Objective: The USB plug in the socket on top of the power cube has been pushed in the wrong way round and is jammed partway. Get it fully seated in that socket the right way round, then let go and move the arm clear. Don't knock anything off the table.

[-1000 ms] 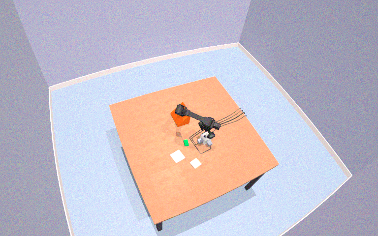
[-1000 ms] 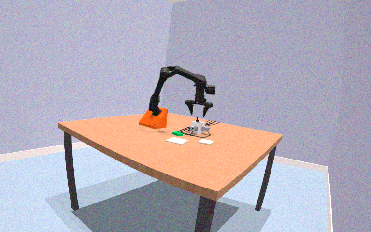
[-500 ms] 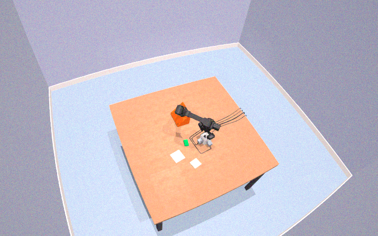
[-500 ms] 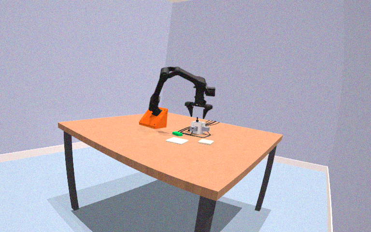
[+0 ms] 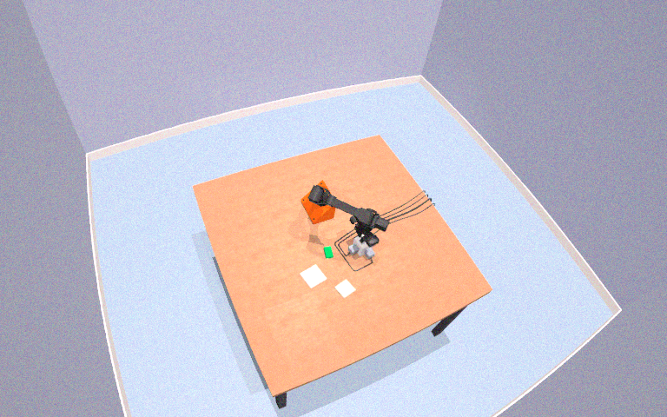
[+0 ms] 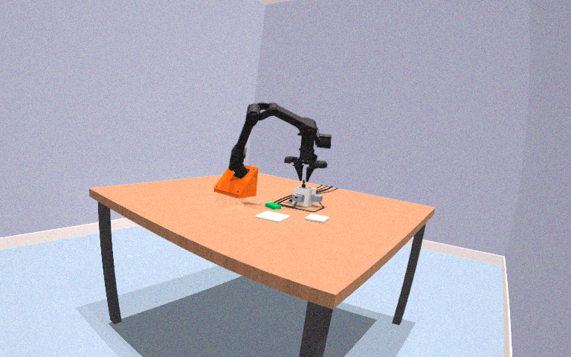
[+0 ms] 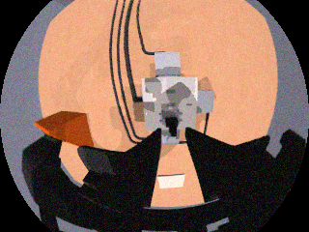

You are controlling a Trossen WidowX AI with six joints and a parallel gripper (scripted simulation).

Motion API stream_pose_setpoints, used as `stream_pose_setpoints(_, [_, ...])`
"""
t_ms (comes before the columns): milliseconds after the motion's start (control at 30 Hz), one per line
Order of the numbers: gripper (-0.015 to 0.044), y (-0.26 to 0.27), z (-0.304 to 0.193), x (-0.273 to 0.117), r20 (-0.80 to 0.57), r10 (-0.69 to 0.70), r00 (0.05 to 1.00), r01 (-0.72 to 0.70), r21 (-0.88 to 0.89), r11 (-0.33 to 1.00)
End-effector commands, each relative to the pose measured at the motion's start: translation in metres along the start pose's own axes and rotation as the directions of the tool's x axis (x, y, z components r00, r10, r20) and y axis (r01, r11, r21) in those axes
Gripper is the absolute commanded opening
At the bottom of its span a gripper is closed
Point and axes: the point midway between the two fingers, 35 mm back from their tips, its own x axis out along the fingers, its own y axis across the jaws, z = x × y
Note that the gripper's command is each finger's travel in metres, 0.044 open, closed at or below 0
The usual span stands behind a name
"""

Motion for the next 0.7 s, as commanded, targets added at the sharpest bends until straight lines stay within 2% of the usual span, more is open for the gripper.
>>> stream_pose_setpoints(0, [0.0020,-0.0001,0.0000,-0.0003,0.001,0.000,1.000,0.000,0.001,1.000])
stream_pose_setpoints(33, [0.0000,-0.0001,0.0000,-0.0003,0.001,0.000,1.000,0.000,0.001,1.000])
stream_pose_setpoints(667, [0.0000,0.0001,0.0000,-0.0003,0.000,0.001,1.000,-0.001,0.000,1.000])
